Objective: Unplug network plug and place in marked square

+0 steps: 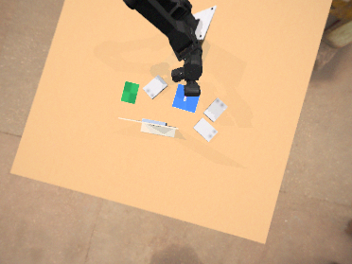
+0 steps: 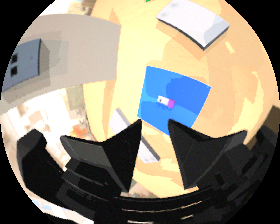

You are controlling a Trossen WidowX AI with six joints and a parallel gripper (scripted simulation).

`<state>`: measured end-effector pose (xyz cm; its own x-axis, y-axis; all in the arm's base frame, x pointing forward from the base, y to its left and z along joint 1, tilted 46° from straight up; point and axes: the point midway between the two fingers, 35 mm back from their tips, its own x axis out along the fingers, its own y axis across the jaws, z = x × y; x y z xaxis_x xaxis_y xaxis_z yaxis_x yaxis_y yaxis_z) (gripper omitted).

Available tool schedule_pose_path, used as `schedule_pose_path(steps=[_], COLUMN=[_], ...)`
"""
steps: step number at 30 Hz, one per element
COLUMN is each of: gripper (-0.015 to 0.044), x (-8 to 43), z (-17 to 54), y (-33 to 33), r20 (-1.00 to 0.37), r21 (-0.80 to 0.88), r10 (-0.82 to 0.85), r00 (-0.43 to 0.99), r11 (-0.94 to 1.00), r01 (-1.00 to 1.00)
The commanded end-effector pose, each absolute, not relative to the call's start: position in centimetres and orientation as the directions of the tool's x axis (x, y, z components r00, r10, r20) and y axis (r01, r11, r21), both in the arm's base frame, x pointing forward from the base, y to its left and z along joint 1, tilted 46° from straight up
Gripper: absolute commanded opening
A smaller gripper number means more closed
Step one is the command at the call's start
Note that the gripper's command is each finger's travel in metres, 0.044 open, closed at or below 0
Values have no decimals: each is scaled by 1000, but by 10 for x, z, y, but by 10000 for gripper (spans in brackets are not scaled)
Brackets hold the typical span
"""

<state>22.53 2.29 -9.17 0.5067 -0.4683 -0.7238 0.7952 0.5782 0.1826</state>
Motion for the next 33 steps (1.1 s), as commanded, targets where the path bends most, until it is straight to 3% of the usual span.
schedule_pose_path(steps=[1,33], gripper=[156,156], x=[230,228], z=[-88,-63], y=[28,52], r20=[-719,-718], r21=[196,196], r10=[-467,-467], r00=[515,516], r11=[575,576], r01=[794,794])
